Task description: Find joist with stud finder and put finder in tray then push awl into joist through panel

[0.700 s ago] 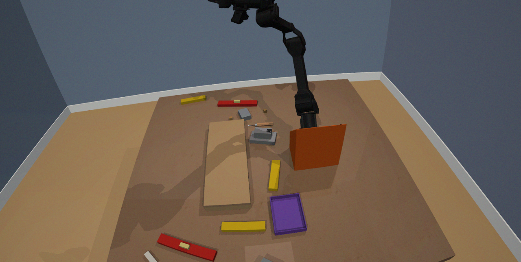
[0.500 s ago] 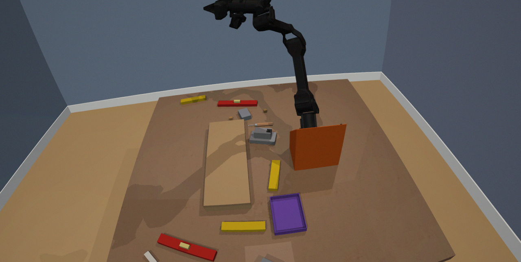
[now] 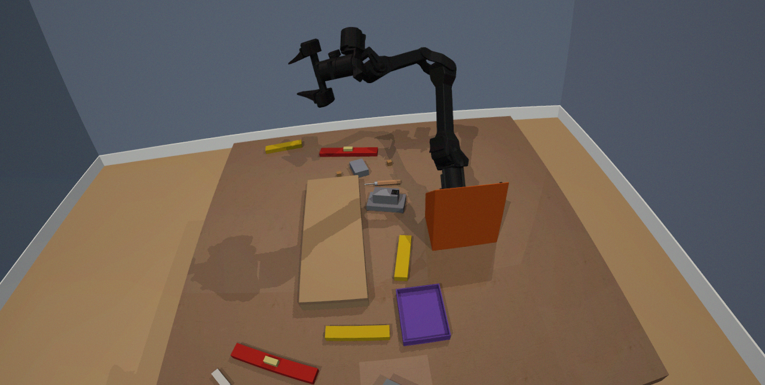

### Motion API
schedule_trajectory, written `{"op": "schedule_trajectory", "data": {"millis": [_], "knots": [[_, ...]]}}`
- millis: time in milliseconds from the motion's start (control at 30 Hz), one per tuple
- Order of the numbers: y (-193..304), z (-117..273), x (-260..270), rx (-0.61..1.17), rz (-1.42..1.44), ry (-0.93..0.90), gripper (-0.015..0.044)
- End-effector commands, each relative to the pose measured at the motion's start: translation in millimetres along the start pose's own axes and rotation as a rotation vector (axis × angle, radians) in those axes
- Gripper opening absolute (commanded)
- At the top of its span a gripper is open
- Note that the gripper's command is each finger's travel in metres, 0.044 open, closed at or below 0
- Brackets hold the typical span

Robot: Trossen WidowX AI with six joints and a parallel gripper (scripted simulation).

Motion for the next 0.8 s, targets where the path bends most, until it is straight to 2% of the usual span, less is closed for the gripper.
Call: {"op": "schedule_trajectory", "data": {"millis": [0, 167, 333, 500, 667, 767], "knots": [[-2, -12, -45, 0.032, 0.276, 0.092, 0.0440], [-8, -19, -119, 0.134, 0.685, 0.250, 0.0440], [-16, -11, -196, 0.311, 1.051, 0.404, 0.0440], [-24, 15, -270, 0.568, 1.362, 0.535, 0.0440], [-30, 58, -337, 0.902, 1.597, 0.619, 0.0440], [-31, 74, -354, 1.016, 1.650, 0.630, 0.0440]]}}
Point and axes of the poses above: the point midway between the two fingers, 35 mm back from their tips, its own z axis back along the fingers, its own x axis across the jaws, y = z × x, the point moved 5 cm from there along z, back along the fingers, and after that the axes turned 13 degrees about z, right-handed, at the moved point
